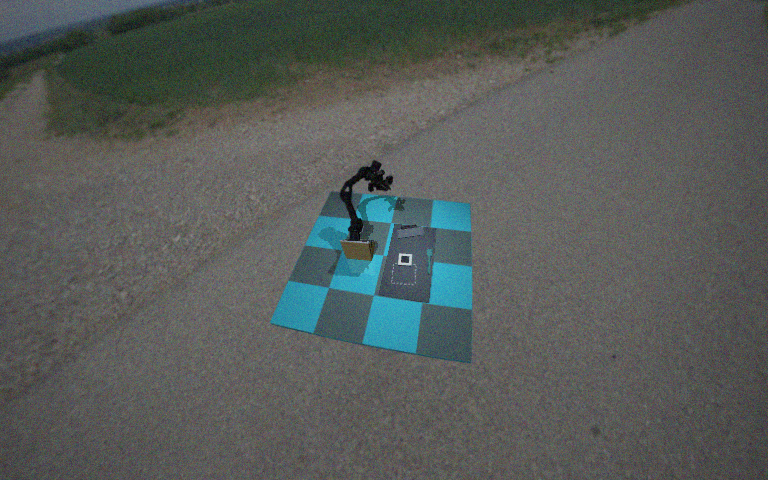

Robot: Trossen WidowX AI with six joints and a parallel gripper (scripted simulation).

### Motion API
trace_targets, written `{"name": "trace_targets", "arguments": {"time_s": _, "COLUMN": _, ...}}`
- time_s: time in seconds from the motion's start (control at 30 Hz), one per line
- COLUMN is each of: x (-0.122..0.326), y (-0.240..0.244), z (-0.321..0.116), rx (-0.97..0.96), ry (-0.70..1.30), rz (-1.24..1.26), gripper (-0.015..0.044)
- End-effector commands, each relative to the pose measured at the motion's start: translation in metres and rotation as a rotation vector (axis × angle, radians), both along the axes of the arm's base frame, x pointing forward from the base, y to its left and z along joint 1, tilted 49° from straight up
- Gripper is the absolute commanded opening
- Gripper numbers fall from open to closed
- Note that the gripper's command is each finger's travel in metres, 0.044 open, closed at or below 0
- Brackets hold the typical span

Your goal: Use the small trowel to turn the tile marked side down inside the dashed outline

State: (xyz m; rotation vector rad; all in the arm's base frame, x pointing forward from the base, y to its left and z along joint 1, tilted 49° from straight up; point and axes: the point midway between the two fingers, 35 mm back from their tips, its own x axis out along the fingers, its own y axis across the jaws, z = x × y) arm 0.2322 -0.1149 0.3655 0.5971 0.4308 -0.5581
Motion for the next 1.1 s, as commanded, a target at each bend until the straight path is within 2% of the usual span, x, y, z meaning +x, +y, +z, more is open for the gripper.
{"name": "trace_targets", "arguments": {"time_s": 0.0, "x": 0.019, "y": 0.017, "z": -0.013, "rx": 0.024, "ry": 0.033, "rz": 0.119, "gripper": 0.0100}}
{"name": "trace_targets", "arguments": {"time_s": 0.5, "x": 0.070, "y": 0.100, "z": -0.062, "rx": 0.110, "ry": 0.147, "rz": 0.540, "gripper": 0.0100}}
{"name": "trace_targets", "arguments": {"time_s": 1.07, "x": 0.080, "y": 0.211, "z": -0.123, "rx": 0.238, "ry": 0.307, "rz": 1.017, "gripper": 0.0100}}
